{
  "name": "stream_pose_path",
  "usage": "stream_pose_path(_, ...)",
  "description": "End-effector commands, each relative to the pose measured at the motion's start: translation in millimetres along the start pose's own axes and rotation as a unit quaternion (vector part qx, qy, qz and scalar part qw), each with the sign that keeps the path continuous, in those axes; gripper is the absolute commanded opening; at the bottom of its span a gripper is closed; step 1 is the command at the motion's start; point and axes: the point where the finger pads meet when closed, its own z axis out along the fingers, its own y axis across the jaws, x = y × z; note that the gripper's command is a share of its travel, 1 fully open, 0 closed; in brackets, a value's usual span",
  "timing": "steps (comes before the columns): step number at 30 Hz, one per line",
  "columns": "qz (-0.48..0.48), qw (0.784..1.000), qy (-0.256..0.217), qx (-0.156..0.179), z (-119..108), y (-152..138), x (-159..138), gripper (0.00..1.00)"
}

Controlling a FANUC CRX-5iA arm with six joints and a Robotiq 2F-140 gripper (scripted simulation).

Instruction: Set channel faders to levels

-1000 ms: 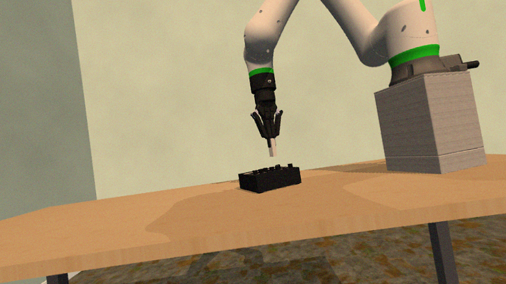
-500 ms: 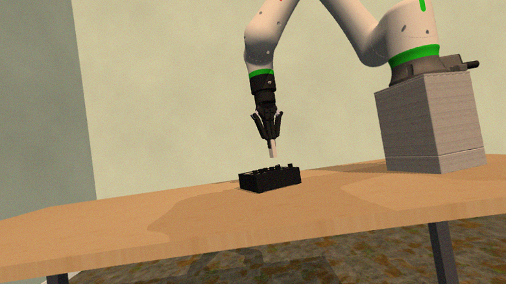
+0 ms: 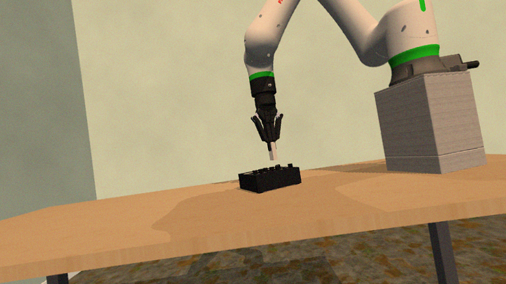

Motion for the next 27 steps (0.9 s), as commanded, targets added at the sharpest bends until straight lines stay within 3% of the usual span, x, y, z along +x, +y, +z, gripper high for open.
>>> stream_pose_path(1,0.0,1.0,0.0,0.0,1.8,0.2,-0.3,0.0)
stream_pose_path(27,0.0,1.0,0.0,0.0,10.7,0.6,-0.9,0.0)
